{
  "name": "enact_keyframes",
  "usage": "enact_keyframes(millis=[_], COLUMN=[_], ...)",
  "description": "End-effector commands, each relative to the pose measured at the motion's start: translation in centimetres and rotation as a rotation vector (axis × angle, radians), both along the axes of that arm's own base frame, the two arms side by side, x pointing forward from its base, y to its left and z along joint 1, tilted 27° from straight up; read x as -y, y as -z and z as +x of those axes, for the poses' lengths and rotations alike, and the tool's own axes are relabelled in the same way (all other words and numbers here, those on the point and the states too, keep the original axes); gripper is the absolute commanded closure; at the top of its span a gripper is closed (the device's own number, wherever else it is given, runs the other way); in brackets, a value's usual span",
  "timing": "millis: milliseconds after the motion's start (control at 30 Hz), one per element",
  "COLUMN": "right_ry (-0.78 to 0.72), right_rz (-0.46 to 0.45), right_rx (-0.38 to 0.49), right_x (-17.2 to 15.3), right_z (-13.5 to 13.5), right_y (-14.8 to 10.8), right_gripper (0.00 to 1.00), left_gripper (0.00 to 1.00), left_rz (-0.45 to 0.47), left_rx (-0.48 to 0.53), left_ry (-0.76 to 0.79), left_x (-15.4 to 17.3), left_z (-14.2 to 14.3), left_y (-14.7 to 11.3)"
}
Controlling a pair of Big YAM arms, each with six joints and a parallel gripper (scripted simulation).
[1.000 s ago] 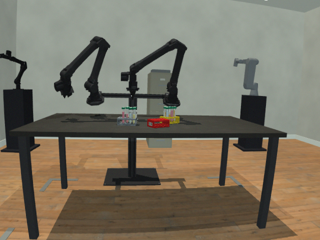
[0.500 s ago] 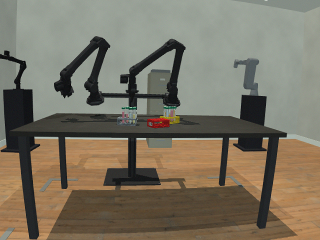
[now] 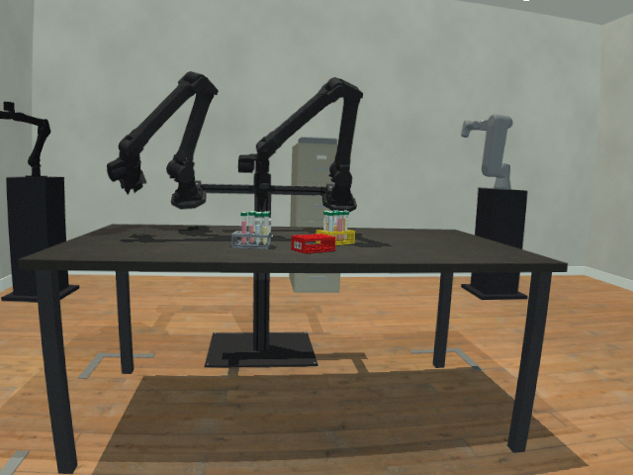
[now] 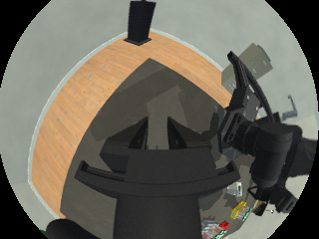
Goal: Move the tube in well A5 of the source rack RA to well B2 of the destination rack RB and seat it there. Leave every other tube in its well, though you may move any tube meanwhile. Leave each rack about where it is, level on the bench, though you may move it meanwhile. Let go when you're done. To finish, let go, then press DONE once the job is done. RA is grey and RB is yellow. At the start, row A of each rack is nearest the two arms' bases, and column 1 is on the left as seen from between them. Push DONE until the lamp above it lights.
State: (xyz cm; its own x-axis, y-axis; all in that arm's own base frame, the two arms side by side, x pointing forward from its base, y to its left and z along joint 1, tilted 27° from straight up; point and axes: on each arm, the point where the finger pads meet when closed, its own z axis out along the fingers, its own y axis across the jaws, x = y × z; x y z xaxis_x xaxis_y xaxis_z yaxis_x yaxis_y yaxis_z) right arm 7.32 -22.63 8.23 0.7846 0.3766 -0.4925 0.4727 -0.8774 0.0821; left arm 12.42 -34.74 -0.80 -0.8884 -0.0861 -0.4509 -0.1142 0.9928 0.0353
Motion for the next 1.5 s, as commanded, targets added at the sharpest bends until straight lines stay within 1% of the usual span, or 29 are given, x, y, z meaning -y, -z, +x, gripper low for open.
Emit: enact_keyframes(millis=[0, 367, 467, 600, 700, 767, 900, 1033, 1133, 1467], right_ry=[0.001, 0.001, 0.001, 0.001, 0.001, 0.001, 0.001, 0.001, 0.001, 0.001], right_rz=[-0.014, -0.014, -0.014, -0.014, -0.014, -0.014, -0.014, -0.014, -0.014, -0.014], right_rx=[0.011, 0.011, 0.011, 0.011, 0.011, 0.011, 0.011, 0.011, 0.011, 0.011], right_x=[0.5, 0.5, 0.5, 0.5, 0.5, 0.5, 0.5, 0.5, 0.5, 0.5], right_z=[0.4, 0.4, 0.4, 0.4, 0.4, 0.4, 0.4, 0.4, 0.4, 0.4], right_y=[-0.6, -0.6, -0.6, -0.6, -0.6, -0.6, -0.6, -0.6, -0.6, -0.6], right_gripper=[0.70, 0.70, 0.70, 0.70, 0.70, 0.70, 0.70, 0.70, 0.70, 0.70], left_gripper=[1.00, 1.00, 1.00, 1.00, 1.00, 1.00, 1.00, 1.00, 1.00, 1.00], left_rz=[0.006, 0.007, -0.004, 0.007, 0.007, -0.009, 0.006, -0.006, 0.007, 0.007], left_rx=[0.003, 0.003, 0.005, 0.003, 0.002, 0.006, 0.002, 0.005, 0.002, 0.002], left_ry=[-0.002, -0.002, -0.002, -0.002, -0.002, -0.002, -0.004, -0.007, -0.002, -0.003], left_x=[-0.3, -0.6, -0.5, -0.7, -0.7, -0.5, -0.8, -0.6, -0.8, -1.0], left_z=[0.8, 1.8, 1.9, 2.2, 2.3, 2.3, 2.4, 2.4, 2.5, 2.7], left_y=[0.9, 3.0, 2.8, 3.8, 3.9, 3.4, 4.2, 3.9, 4.4, 5.0])
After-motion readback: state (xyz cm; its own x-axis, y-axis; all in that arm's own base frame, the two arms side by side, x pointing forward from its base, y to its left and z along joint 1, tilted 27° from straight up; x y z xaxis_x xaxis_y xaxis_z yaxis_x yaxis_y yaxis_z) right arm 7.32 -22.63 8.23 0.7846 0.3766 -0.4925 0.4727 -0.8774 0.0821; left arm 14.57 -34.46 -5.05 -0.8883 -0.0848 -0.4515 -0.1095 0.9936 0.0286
